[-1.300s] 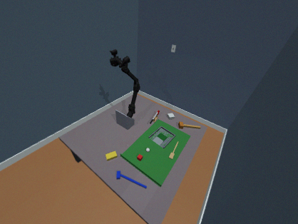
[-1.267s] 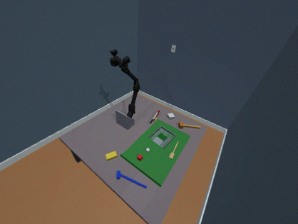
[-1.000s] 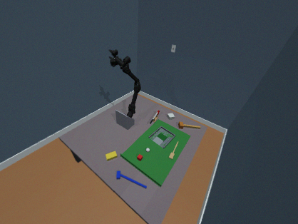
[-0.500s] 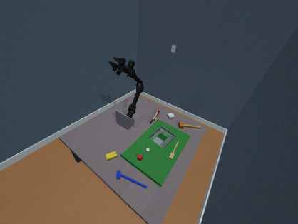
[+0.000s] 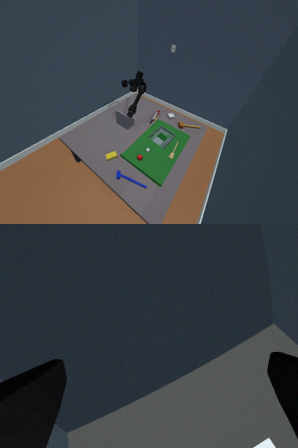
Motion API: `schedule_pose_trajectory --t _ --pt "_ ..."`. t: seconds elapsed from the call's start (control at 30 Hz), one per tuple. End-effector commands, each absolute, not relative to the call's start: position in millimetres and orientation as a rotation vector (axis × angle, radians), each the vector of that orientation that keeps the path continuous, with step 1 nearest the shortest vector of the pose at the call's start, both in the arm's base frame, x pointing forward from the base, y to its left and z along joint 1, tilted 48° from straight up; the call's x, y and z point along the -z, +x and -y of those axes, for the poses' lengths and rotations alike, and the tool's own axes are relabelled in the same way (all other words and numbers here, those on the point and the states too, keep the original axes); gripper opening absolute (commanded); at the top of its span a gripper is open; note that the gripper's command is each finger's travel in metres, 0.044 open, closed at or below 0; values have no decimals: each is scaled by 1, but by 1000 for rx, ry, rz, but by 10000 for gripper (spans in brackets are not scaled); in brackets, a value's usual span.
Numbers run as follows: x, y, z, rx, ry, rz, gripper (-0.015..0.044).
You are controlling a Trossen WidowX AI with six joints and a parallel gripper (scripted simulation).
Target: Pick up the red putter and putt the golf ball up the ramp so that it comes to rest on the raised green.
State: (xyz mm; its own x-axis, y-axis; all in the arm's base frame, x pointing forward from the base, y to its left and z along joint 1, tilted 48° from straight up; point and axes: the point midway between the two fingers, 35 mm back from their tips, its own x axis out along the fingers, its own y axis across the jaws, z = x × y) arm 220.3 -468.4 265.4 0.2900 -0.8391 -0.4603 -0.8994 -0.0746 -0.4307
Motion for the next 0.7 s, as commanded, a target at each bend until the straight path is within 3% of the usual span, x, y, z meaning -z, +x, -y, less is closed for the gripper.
schedule_pose_trajectory --t 0.0,0.37,0.67 --pt "-233 272 420 -269 -1913 -1322 440" --pt "-163 354 264 -676 -1778 -815 440" --pt "-123 362 116 -1028 -1520 -484 440"
